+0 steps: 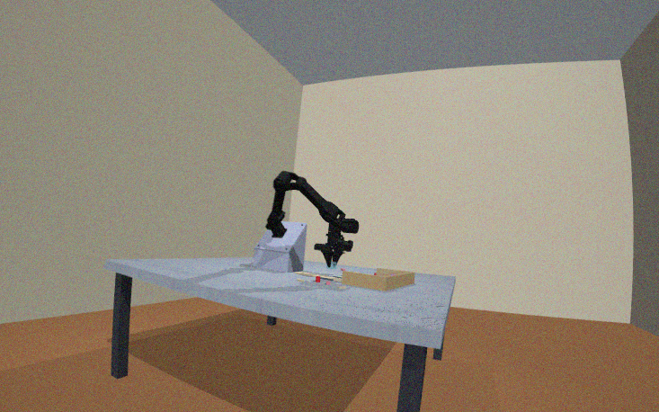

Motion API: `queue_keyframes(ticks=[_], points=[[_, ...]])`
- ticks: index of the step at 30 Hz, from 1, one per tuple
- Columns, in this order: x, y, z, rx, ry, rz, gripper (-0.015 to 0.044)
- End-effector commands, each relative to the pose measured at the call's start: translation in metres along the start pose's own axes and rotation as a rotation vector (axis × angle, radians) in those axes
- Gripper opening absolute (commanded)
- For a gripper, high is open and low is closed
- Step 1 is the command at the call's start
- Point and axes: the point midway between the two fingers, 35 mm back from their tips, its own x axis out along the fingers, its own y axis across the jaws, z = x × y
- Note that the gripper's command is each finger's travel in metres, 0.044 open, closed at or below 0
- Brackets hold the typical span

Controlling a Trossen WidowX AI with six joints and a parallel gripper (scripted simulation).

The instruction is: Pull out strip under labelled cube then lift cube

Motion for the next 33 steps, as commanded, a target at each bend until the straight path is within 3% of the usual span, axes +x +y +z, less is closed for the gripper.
queue_keyframes(ticks=[1,13,22,33], points=[[-0.004,-0.002,-0.006,0.008,-0.004,-0.003,0.0],[-0.003,-0.006,-0.046,0.007,-0.002,-0.003,0.0],[-0.038,-0.006,-0.046,0.007,-0.002,-0.001,0.0],[-0.039,-0.006,-0.046,0.007,-0.002,-0.001,0.0]])
